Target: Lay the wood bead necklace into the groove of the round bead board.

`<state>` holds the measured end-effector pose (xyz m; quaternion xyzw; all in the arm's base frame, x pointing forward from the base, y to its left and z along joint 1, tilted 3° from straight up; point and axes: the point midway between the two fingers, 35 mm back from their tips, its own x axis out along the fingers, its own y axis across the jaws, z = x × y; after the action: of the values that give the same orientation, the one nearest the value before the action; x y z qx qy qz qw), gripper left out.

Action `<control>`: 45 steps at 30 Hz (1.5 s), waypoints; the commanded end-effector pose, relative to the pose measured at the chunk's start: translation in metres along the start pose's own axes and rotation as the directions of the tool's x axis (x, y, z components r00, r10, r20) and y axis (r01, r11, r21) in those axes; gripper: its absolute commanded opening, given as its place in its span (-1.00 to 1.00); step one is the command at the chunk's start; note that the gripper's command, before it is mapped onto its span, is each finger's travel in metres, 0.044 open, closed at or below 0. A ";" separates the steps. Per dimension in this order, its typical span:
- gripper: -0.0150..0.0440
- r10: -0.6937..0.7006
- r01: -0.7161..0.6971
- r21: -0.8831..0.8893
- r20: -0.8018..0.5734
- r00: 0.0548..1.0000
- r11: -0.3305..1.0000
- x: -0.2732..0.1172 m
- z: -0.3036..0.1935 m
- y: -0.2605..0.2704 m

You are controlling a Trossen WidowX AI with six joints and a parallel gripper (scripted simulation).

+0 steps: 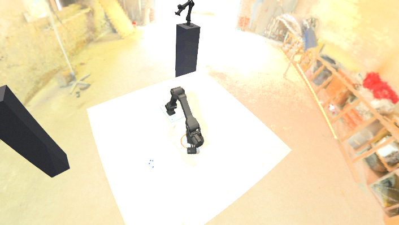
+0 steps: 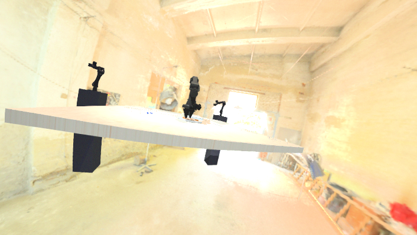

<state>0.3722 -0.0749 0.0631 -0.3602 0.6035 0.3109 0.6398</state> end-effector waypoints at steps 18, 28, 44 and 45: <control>0.80 -0.013 0.013 0.059 0.005 1.000 0.998 -0.023 0.002 -0.005; 0.80 -0.008 0.008 0.061 0.004 1.000 0.998 -0.010 0.001 -0.004; 0.71 -0.006 0.006 0.060 0.002 1.000 0.998 0.005 0.001 -0.004; 0.62 -0.006 0.006 0.060 0.002 1.000 0.998 0.005 0.001 -0.004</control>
<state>0.3762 -0.0762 0.0586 -0.3421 0.6108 0.2914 0.6519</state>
